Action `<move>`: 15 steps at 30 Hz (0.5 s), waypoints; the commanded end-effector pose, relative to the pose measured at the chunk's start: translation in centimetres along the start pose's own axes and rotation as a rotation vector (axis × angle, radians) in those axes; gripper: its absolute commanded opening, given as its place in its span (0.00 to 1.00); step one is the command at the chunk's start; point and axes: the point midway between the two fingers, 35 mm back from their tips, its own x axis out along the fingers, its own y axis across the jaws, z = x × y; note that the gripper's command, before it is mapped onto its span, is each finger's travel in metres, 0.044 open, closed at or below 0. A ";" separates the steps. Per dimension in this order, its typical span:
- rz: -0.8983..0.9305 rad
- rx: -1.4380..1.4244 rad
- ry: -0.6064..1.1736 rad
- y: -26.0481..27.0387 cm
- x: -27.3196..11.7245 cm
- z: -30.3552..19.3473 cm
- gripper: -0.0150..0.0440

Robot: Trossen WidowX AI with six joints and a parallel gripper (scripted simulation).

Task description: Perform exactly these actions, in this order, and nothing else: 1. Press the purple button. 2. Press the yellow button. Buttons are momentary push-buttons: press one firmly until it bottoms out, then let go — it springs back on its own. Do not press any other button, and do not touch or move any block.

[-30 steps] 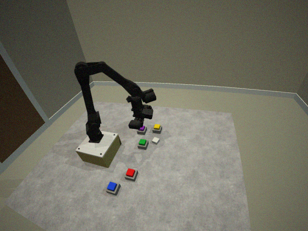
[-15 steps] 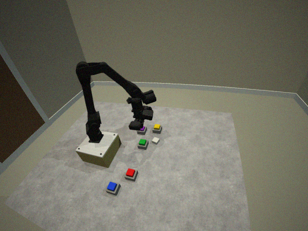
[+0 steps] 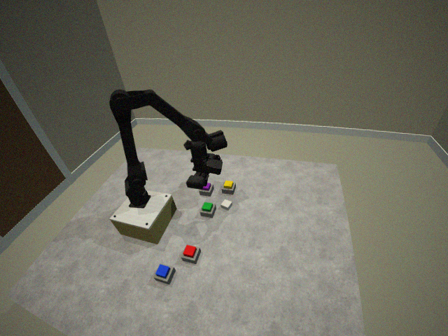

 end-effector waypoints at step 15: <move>0.002 0.003 -0.009 0.3 -8.9 0.7 0.29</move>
